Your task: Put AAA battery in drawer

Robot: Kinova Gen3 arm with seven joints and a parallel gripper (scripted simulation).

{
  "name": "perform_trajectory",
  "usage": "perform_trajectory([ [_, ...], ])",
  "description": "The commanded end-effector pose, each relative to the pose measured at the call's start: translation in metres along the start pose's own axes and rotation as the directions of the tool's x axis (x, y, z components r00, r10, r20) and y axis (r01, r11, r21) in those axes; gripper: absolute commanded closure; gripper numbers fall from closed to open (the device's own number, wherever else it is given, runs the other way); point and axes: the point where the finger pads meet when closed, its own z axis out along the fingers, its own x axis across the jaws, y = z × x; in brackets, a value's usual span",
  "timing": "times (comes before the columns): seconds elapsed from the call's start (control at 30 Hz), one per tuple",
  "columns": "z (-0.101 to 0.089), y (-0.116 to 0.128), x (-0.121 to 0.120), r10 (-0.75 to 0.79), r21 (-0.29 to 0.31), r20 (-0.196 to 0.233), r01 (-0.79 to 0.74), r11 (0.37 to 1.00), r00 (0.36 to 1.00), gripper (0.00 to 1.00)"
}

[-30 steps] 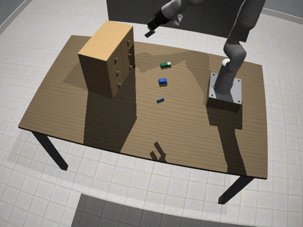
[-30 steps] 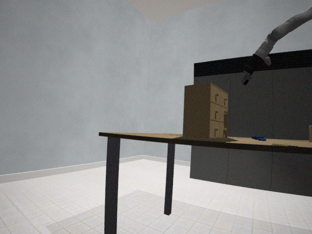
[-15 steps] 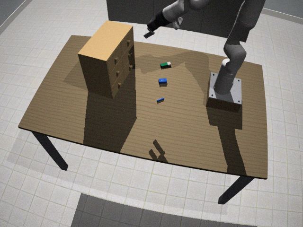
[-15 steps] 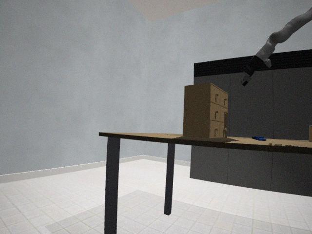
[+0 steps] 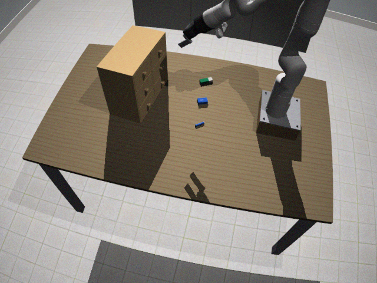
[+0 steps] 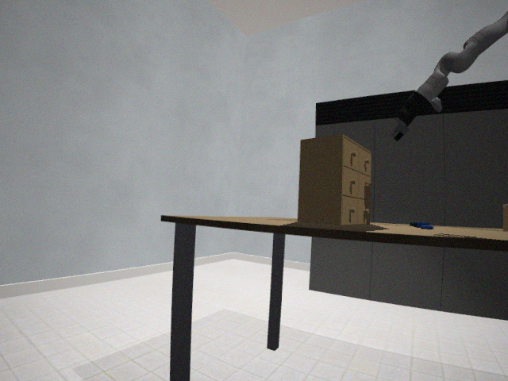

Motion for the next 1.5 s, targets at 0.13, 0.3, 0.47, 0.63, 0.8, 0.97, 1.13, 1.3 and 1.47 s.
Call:
perform_trajectory([
  [0.13, 0.002, -0.0013, 0.0001, 0.003, -0.015, 0.005, -0.003, 1.0, 1.0, 0.0],
  [0.3, 0.003, -0.002, 0.0009, 0.003, -0.022, 0.002, -0.003, 1.0, 1.0, 0.0],
  [0.47, 0.0039, -0.0031, 0.0023, 0.003, -0.027, -0.003, -0.003, 1.0, 1.0, 0.0],
  [0.63, 0.0045, -0.004, 0.0032, 0.002, -0.029, -0.005, -0.003, 1.0, 1.0, 0.0],
  [0.8, 0.0052, -0.0044, 0.0012, 0.003, -0.033, 0.001, -0.003, 0.999, 1.0, 0.0],
  [0.97, 0.0059, -0.0046, -0.0002, 0.003, -0.037, 0.005, -0.003, 0.999, 1.0, 0.0],
  [1.13, 0.0065, -0.0047, -0.0014, 0.003, -0.041, 0.009, -0.002, 0.999, 1.0, 0.0],
  [1.3, 0.0069, -0.0048, -0.002, 0.003, -0.044, 0.01, -0.002, 0.999, 1.0, 0.0],
  [1.47, 0.0075, -0.0047, -0.0027, 0.003, -0.048, 0.012, -0.002, 0.999, 1.0, 0.0],
])
